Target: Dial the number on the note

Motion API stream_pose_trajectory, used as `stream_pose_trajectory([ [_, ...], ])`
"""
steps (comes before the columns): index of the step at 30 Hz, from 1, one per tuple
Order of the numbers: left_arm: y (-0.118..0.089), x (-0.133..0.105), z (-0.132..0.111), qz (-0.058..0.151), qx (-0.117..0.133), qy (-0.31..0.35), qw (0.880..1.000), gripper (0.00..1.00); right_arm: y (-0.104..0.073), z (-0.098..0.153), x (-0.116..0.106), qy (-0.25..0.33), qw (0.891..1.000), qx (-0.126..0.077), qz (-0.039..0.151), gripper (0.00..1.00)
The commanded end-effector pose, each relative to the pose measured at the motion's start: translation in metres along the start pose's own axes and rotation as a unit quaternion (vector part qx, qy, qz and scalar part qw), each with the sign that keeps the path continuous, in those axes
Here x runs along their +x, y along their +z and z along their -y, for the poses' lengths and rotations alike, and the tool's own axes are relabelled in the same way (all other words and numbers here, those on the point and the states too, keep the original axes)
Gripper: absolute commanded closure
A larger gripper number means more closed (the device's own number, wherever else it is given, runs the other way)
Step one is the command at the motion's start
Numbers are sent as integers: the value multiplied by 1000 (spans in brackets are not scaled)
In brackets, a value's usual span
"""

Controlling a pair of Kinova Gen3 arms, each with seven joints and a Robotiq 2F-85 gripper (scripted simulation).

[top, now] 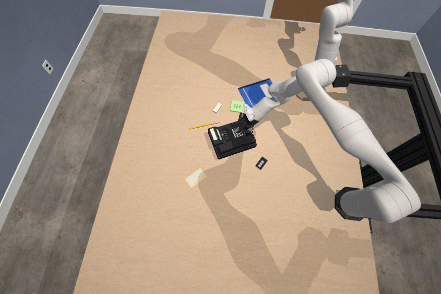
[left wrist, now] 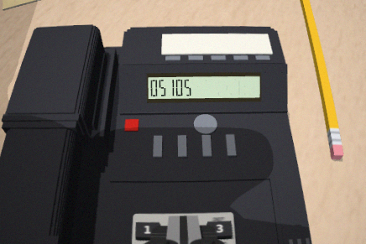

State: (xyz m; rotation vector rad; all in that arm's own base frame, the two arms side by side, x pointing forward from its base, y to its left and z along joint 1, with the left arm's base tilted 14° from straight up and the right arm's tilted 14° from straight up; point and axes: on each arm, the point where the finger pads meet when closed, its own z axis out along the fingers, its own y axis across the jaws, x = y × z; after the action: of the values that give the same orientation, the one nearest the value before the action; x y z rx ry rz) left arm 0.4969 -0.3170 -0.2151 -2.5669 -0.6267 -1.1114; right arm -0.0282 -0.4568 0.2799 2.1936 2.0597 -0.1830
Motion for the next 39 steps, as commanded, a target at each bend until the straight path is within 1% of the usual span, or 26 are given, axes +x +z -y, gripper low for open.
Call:
stream_pose_trajectory([
  [1, -5, 4, -1, 0, -1, -1, 1000, 985, -1, 0, 0, 0, 1000, 0, 1, 2],
  [4, -8, 6, -1, 0, -1, -1, 1000, 985, -1, 0, 0, 0, 1000, 0, 1, 2],
  [12, -9, 6, -1, 0, -1, -1, 1000, 985, -1, 0, 0, 0, 1000, 0, 1, 2],
  [29, -9, 6, 15, 0, -1, 0, 1000, 985, -1, 0, 0, 0, 1000, 0, 1, 2],
  [39, -7, 5, 16, 0, -1, 0, 1000, 985, -1, 0, 0, 0, 1000, 0, 1, 2],
])
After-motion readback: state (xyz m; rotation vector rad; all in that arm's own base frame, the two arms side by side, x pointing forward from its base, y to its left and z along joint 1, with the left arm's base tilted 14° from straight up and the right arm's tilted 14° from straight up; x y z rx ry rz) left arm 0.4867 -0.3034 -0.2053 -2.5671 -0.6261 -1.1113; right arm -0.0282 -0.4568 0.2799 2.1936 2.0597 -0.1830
